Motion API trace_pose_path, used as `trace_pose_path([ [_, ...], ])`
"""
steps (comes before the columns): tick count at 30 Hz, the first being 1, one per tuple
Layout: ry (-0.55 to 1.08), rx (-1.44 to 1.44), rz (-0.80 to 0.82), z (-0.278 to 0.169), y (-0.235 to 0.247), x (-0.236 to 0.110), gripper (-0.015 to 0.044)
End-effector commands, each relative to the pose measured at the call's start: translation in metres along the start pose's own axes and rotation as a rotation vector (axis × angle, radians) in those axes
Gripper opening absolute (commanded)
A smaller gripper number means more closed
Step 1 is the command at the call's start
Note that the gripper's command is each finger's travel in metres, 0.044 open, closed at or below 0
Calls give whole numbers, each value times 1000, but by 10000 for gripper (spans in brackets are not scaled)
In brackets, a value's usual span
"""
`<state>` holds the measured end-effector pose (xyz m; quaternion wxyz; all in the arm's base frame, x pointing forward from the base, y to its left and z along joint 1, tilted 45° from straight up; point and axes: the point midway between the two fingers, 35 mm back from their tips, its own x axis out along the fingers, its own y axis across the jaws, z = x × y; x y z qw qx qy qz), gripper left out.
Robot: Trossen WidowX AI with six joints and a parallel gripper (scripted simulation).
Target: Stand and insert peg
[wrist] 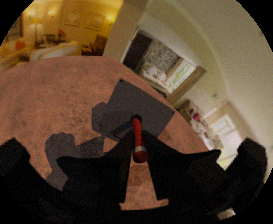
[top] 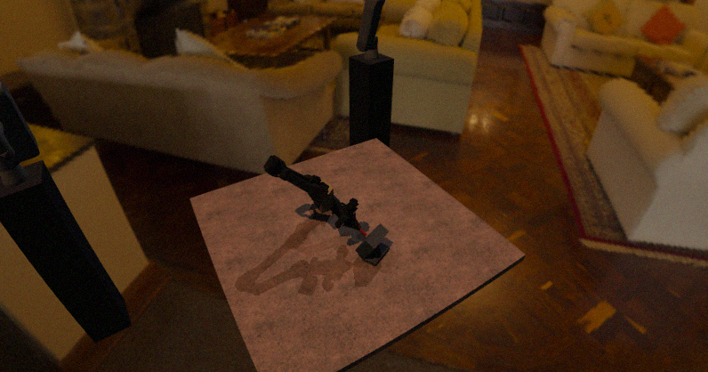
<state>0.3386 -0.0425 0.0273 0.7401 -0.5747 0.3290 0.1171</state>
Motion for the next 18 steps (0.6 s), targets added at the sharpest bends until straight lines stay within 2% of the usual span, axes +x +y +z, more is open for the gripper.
trace_pose_path([
  [1,1,4,-7,1,-4,0,0],
  [18,1,4,-7,0,-3,6,0],
])
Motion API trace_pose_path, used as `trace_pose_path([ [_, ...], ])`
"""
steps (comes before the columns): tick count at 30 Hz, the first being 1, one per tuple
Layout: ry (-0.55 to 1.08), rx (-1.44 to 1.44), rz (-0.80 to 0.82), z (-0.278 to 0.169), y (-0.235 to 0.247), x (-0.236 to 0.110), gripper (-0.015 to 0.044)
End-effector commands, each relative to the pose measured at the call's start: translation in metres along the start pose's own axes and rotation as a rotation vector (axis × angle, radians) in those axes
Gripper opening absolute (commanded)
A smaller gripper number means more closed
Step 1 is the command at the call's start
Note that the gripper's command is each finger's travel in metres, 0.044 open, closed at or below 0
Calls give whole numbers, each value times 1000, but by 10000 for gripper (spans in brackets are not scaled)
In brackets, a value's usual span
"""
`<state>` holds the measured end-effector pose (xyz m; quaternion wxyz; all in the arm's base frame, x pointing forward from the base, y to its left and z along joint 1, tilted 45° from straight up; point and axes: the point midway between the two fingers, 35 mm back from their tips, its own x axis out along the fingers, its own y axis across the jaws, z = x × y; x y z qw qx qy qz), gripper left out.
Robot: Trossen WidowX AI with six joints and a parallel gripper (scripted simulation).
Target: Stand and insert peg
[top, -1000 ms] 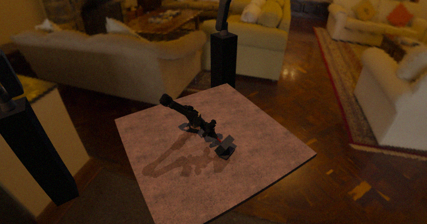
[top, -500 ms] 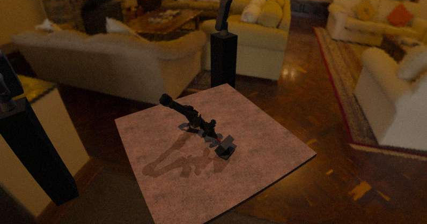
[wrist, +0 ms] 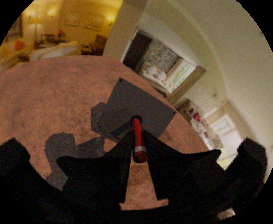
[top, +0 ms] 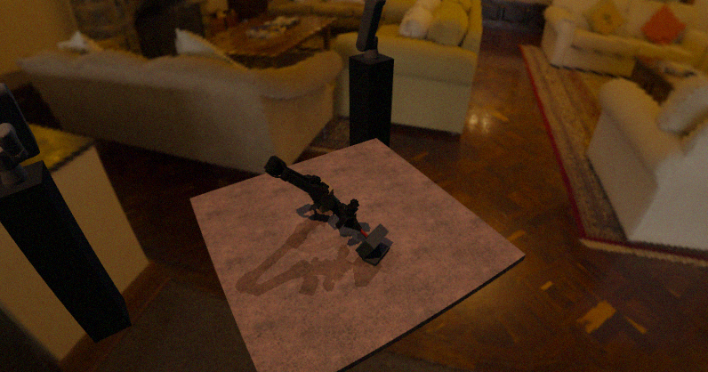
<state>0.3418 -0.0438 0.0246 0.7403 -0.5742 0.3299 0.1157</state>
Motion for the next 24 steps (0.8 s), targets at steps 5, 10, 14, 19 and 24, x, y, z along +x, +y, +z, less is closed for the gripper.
trace_pose_path([
  [5,-2,1,-7,1,-3,2,0],
  [10,-2,1,-7,1,-3,2,0],
  [14,-2,1,-7,1,-4,3,0],
  [19,-2,1,-7,1,-3,4,0],
  [24,-2,1,-7,1,-3,5,0],
])
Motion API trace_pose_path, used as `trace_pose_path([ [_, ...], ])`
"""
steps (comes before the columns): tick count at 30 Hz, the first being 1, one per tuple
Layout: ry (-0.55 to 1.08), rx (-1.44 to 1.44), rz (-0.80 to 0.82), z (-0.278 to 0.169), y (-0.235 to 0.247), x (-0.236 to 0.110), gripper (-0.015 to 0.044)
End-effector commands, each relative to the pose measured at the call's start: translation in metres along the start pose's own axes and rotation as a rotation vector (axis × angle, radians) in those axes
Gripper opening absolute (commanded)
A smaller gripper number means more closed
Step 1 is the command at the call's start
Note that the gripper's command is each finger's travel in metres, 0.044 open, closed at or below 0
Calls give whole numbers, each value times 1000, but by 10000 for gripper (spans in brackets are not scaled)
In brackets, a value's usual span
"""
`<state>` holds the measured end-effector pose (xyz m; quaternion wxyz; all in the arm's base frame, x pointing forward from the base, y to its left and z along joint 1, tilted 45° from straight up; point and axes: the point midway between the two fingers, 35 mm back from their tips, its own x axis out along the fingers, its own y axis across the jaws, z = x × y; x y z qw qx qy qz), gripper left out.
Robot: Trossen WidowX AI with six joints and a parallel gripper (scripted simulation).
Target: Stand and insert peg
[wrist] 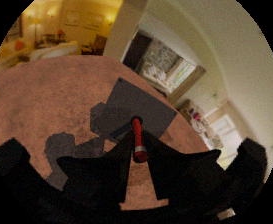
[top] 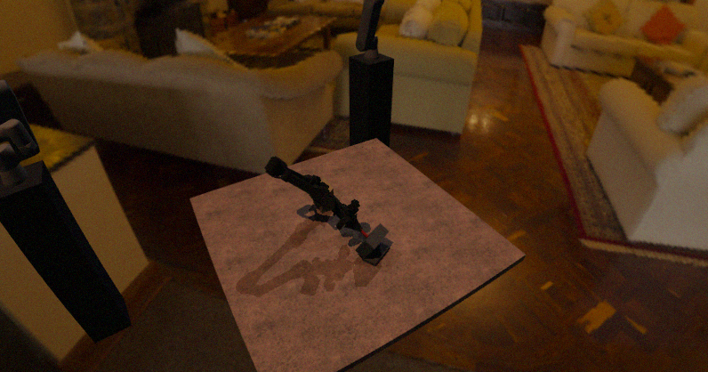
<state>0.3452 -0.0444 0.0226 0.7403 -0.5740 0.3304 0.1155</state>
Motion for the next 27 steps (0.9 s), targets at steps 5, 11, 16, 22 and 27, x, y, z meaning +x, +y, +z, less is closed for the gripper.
trace_pose_path([
  [5,-3,1,-7,1,-3,2,0],
  [11,-3,1,-7,1,-3,3,0],
  [16,-3,1,-7,1,-2,5,0],
  [22,-3,1,-7,1,-1,7,0],
  [27,-3,1,-7,1,-1,9,0],
])
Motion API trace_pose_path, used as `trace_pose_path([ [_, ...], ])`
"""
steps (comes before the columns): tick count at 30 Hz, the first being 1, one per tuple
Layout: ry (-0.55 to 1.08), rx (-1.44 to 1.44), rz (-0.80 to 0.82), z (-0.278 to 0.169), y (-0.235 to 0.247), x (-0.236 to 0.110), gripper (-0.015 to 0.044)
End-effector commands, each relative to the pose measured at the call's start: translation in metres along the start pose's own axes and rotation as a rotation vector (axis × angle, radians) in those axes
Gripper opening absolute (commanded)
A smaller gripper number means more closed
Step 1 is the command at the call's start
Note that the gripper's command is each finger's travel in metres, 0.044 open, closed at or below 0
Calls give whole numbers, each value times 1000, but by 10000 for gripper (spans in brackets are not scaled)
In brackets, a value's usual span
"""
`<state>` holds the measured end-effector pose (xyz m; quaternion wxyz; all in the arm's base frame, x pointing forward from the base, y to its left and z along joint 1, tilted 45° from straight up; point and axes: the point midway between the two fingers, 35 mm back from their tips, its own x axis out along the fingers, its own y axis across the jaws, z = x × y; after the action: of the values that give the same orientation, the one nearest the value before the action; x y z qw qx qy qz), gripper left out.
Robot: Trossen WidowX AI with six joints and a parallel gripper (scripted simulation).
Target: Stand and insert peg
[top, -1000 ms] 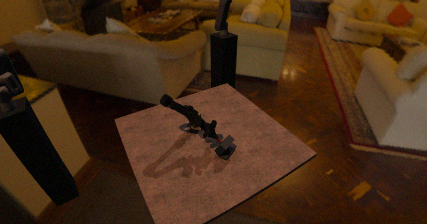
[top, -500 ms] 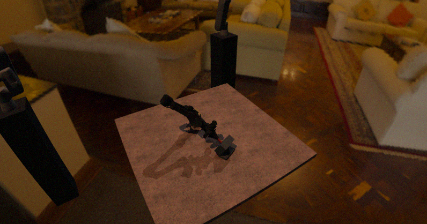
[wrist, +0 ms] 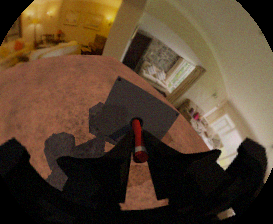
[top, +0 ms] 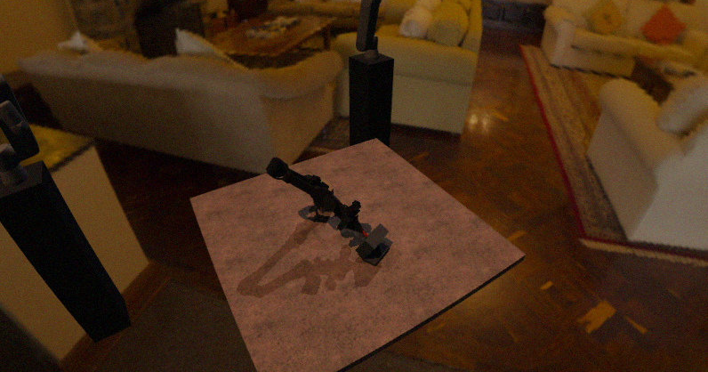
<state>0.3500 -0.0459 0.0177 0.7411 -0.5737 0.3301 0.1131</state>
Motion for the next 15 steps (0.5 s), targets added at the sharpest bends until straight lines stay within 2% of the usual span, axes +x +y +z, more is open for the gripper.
trace_pose_path([
  [1,-4,-2,-3,1,-1,2,0],
  [15,-4,-2,-4,1,0,8,0],
])
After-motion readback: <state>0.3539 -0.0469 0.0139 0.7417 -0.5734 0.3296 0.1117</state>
